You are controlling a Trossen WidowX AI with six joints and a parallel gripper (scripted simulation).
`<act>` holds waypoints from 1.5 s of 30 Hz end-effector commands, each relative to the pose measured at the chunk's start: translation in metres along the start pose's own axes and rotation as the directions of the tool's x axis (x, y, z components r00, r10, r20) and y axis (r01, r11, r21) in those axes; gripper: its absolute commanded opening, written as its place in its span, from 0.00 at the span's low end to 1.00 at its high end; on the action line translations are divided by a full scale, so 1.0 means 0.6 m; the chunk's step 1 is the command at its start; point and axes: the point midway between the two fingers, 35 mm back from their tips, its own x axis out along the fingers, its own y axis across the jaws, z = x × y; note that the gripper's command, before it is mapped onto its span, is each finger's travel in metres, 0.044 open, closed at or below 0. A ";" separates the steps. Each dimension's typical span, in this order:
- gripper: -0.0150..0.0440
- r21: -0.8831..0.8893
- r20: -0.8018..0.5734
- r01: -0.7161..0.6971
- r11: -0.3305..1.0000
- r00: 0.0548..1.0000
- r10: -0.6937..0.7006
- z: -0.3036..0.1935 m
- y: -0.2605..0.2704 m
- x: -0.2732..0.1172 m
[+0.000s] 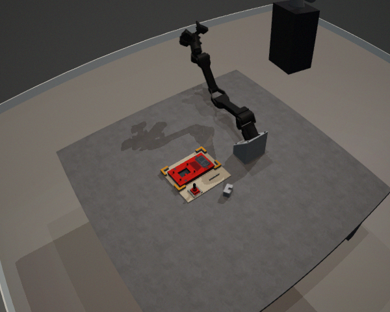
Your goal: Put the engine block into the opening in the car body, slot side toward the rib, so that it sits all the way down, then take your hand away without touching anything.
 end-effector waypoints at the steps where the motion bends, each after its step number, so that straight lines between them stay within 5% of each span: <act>1: 1.00 0.011 0.101 0.082 0.997 0.991 -0.082 0.062 -0.071 -0.001; 20: 1.00 -0.023 0.450 0.385 0.923 0.828 -0.335 0.271 -0.298 -0.088; 45: 1.00 0.281 0.814 0.738 0.614 0.155 -0.559 0.548 -0.563 -0.443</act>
